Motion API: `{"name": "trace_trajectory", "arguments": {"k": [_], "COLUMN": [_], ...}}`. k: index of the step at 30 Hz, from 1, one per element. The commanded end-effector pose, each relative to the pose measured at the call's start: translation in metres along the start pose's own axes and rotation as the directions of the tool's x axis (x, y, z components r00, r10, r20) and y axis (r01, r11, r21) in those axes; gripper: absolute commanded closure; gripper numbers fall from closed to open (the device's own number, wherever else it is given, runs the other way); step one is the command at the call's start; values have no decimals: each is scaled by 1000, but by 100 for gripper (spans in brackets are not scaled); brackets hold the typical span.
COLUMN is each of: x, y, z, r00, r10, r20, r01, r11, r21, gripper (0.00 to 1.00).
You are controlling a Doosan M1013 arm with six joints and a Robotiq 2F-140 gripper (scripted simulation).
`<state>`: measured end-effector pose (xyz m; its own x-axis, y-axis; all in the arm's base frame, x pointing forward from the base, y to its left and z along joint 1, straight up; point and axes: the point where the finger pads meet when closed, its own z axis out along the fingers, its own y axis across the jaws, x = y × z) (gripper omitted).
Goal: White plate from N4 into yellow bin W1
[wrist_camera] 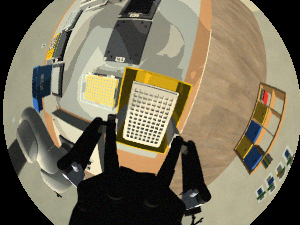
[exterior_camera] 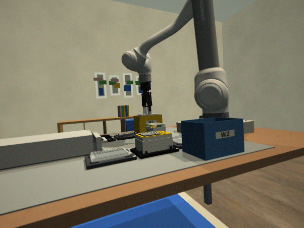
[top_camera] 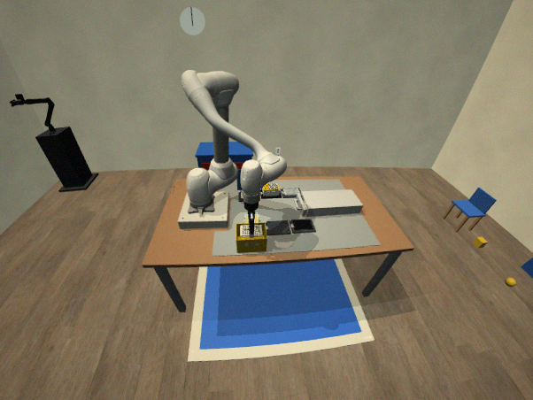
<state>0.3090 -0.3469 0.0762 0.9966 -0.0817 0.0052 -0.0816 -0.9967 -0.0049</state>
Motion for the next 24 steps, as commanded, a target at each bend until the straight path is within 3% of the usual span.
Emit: {"name": "trace_trajectory", "arguments": {"k": [1,10,24], "x": [0,0,0], "y": [0,0,0], "z": [3,15,15], "r00": [1000,1000,1000], "r10": [0,0,0], "r20": [0,0,0], "r01": [0,0,0], "r11": [1000,1000,1000], "r21": [0,0,0], "gripper": [90,90,90]}}
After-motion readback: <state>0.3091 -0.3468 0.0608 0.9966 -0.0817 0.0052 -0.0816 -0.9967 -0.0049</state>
